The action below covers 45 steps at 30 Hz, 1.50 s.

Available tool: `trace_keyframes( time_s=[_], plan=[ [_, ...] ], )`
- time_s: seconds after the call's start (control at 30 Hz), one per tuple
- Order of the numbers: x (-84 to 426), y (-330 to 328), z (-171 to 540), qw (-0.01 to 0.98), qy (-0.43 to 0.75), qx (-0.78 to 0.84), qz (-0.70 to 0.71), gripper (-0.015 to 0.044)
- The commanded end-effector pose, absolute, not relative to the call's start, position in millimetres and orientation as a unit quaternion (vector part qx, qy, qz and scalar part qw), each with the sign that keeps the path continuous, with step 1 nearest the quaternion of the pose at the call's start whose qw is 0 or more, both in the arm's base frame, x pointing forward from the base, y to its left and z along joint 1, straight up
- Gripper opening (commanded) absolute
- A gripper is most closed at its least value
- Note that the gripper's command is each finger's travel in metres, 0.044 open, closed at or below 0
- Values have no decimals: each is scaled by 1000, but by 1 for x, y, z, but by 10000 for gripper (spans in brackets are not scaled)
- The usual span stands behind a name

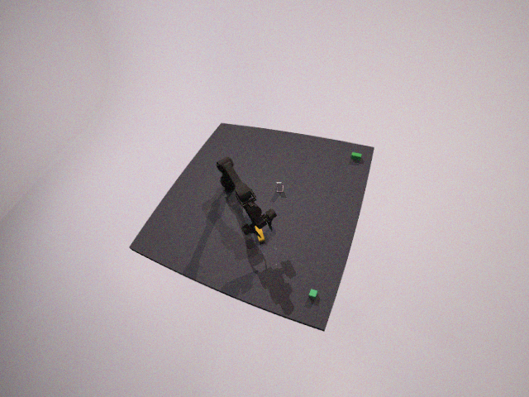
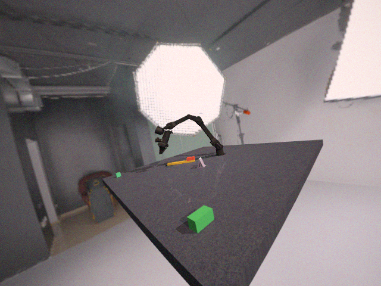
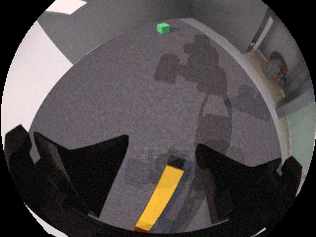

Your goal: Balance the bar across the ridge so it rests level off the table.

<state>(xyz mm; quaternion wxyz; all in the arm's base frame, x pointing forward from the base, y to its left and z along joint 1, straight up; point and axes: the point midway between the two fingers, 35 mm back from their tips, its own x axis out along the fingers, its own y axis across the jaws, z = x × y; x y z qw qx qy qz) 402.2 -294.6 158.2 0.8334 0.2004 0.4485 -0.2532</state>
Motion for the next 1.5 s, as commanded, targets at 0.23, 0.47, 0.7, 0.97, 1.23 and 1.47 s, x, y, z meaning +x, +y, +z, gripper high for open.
trace_keyframes(
  time_s=[0.23, 0.47, 0.7, 0.97, 1.23, 1.47],
  plan=[
    [343, -240, 144, 729, 556, 278, -287, 315],
    [302, -206, 144, 652, 619, 309, -311, 315],
    [298, -203, 141, 644, 624, 311, -314, 315],
    [300, -204, 93, 644, 624, 311, -314, 315],
    [299, -204, 74, 644, 624, 311, -314, 315],
    [300, -204, 65, 644, 624, 311, -314, 315]
  ],
)
